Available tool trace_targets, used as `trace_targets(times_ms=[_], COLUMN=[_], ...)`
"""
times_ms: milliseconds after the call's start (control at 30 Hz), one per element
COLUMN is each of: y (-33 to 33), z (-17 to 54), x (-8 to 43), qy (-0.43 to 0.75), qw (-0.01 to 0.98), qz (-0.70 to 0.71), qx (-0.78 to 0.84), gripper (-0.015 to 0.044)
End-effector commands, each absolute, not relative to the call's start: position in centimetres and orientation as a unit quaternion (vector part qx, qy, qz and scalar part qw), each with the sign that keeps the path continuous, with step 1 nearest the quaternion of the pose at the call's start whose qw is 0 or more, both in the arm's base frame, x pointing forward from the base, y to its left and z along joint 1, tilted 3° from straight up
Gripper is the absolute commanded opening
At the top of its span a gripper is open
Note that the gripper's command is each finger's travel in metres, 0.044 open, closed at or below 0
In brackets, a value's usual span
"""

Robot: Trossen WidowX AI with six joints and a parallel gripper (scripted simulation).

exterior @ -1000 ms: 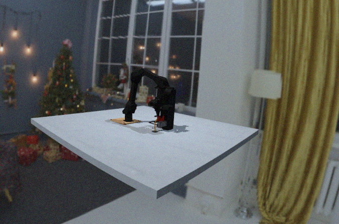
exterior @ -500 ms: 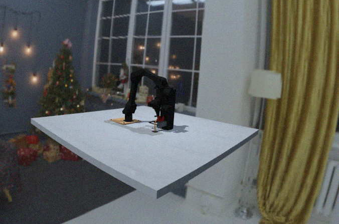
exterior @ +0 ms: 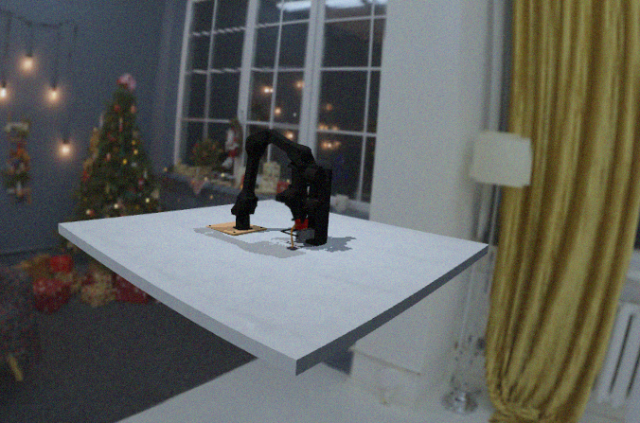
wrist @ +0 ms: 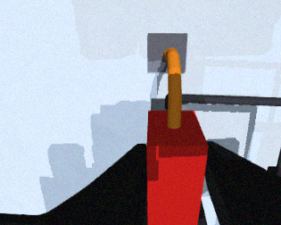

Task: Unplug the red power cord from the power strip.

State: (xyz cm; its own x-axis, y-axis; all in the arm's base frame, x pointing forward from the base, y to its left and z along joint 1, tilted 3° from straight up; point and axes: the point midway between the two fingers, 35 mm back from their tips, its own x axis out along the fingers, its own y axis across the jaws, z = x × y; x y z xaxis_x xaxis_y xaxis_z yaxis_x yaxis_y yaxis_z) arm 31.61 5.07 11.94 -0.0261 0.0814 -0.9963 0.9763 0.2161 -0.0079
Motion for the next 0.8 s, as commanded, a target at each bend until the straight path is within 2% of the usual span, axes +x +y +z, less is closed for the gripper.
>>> trace_targets(times_ms=[0,67,500,633,767], y=[1.0,0.7,2.5,0.4,-3.2], z=[11.9,11.9,11.9,12.3,13.1], x=[32.0,32.0,31.8,32.3,32.7], qy=[0.541,0.541,0.541,0.54,0.54], qw=[0.537,0.537,0.536,0.536,0.537], qz=[-0.462,-0.462,-0.462,-0.462,-0.463], qx=[0.454,0.454,0.455,0.454,0.453], gripper=[0.0,0.0,0.0341,0.044,0.044])
